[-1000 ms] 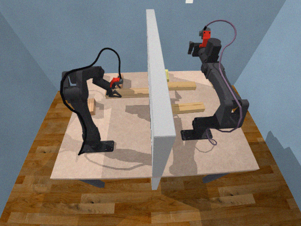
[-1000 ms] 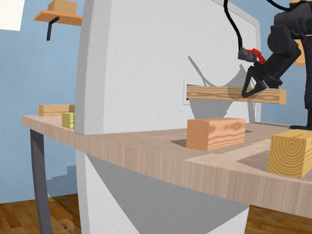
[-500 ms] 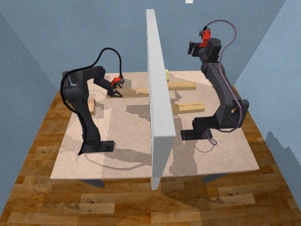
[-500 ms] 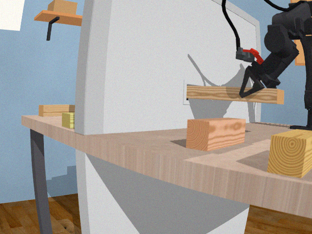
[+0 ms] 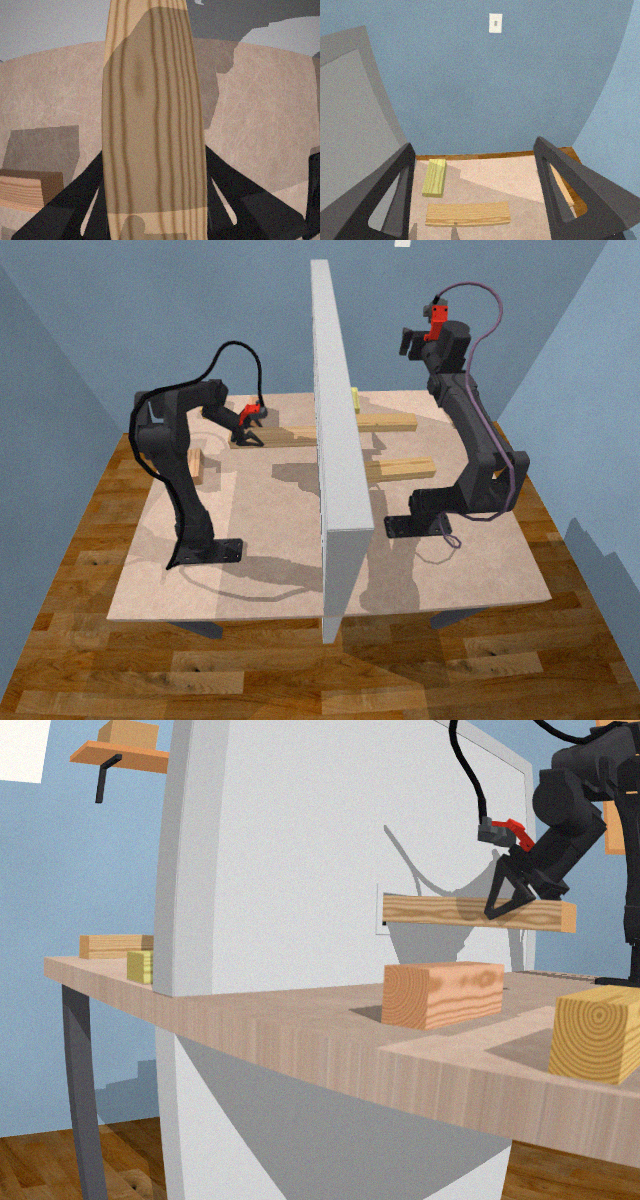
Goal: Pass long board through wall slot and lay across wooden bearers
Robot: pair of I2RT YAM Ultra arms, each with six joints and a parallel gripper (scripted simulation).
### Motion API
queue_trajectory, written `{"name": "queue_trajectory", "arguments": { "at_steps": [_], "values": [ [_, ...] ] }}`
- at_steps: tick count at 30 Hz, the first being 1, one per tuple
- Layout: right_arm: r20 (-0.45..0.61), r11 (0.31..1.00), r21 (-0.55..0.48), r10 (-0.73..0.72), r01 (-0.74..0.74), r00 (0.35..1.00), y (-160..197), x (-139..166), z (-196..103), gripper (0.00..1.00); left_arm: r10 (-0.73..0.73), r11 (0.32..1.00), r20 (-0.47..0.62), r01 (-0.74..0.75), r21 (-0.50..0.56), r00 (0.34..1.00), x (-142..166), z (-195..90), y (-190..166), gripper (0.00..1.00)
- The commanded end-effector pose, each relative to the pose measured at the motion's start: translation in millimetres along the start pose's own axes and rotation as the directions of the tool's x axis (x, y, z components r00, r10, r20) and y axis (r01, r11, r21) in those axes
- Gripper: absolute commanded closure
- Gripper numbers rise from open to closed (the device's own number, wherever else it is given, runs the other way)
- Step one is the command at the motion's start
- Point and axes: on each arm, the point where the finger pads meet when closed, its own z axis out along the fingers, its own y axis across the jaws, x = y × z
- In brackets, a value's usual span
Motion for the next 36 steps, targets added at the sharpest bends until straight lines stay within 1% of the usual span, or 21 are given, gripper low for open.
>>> {"name": "queue_trajectory", "arguments": {
  "at_steps": [1,2,3,5,10,11,18,19,20,22,31,34,36],
  "values": [
    [0.032,1.000,0.002,0.000,0.000,0.999,-2.5,-11.2,-7.8,0.00,0.048,0.998,0.097,-0.044,-0.042,0.994,-33.0,-8.3,3.4,1.00],
    [0.032,1.000,0.002,0.000,0.000,0.999,-2.5,-11.2,-7.8,0.00,0.034,0.999,0.097,-0.031,-0.028,0.995,-30.0,-4.9,-3.9,1.00],
    [0.032,1.000,0.002,0.000,0.000,0.999,-2.5,-11.2,-7.8,0.00,0.061,0.997,0.098,-0.056,-0.053,0.993,-37.6,-10.9,5.1,1.00],
    [0.032,1.000,0.002,0.000,0.000,0.999,-2.5,-11.2,-7.8,0.00,0.067,0.996,0.099,-0.061,-0.057,0.993,-40.2,-11.0,6.3,1.00],
    [0.032,1.000,0.002,0.000,0.000,0.999,-2.5,-11.2,-7.8,0.00,0.038,0.999,0.097,-0.035,-0.030,0.995,-34.4,-1.7,-2.7,1.00],
    [0.032,1.000,0.002,0.000,0.000,0.999,-2.5,-11.2,-7.8,0.00,0.061,0.997,0.098,-0.056,-0.049,0.993,-41.2,-6.4,4.1,1.00],
    [0.032,1.000,0.002,0.000,0.000,0.999,-2.5,-11.2,-7.8,0.00,0.049,0.998,0.097,-0.045,-0.039,0.994,-39.6,-0.9,3.3,1.00],
    [0.032,1.000,0.002,0.000,0.000,0.999,-2.5,-11.2,-7.8,0.00,0.035,0.999,0.096,-0.033,-0.026,0.995,-36.4,2.2,-3.8,1.00],
    [0.032,1.000,0.002,0.000,0.000,0.999,-2.5,-11.2,-7.8,0.00,0.062,0.997,0.098,-0.057,-0.051,0.993,-44.4,-3.9,5.3,1.00],
    [0.032,1.000,0.002,0.000,0.000,0.999,-2.5,-11.2,-7.8,0.00,0.078,0.995,0.100,-0.072,-0.065,0.992,-49.9,-6.5,9.3,1.00],
    [0.032,1.000,0.002,0.000,0.000,0.999,-2.5,-11.2,-7.8,0.00,0.043,0.999,0.095,-0.040,-0.031,0.995,-43.5,6.2,-1.5,1.00],
    [0.032,1.000,0.002,0.000,0.000,0.999,-2.5,-11.2,-7.8,0.00,0.045,0.999,0.095,-0.042,-0.029,0.994,-43.5,6.1,-2.2,1.00],
    [0.032,1.000,0.002,0.000,0.000,0.999,-2.5,-11.2,-7.8,0.00,0.082,0.995,0.099,-0.076,-0.065,0.992,-56.3,-1.3,10.0,1.00]
  ]
}}
